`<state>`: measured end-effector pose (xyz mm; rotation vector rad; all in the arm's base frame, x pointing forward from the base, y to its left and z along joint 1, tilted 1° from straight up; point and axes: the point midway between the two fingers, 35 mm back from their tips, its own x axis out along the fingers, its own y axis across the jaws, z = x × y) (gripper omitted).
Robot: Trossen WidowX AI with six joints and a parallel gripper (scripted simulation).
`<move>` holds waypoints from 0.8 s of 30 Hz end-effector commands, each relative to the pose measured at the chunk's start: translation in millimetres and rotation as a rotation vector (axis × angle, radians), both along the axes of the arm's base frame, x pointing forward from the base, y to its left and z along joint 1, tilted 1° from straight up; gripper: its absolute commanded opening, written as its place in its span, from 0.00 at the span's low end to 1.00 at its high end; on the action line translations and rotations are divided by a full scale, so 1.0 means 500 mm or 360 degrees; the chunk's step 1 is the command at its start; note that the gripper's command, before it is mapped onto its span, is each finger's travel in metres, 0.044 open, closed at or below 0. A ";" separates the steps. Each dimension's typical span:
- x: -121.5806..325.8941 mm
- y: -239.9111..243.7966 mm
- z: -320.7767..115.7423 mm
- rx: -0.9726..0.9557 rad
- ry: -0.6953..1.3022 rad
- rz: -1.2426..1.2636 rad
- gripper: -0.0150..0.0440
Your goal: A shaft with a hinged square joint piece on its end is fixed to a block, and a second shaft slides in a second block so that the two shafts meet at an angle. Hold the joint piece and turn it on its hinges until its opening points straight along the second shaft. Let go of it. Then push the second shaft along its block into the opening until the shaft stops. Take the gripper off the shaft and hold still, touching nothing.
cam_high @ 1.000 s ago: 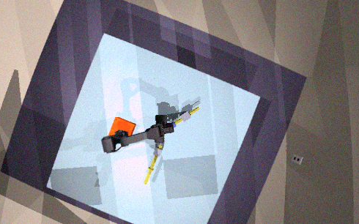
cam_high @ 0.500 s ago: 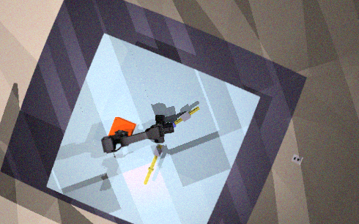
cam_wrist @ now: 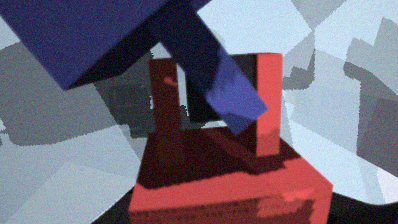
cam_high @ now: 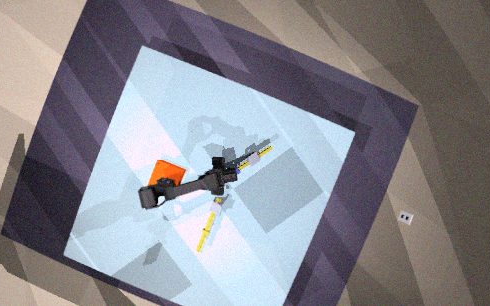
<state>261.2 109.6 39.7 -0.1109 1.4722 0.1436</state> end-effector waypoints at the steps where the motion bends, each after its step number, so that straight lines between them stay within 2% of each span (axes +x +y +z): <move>1: 0.000 0.000 0.000 0.0000 0.0000 0.0000 0.41; 5: 0.000 0.000 0.000 0.0000 0.0000 0.0000 0.25; 11: 0.000 -0.001 0.000 -0.0001 0.0001 0.0025 0.25; 24: 0.008 -0.026 0.001 -0.0020 0.0013 0.0426 0.25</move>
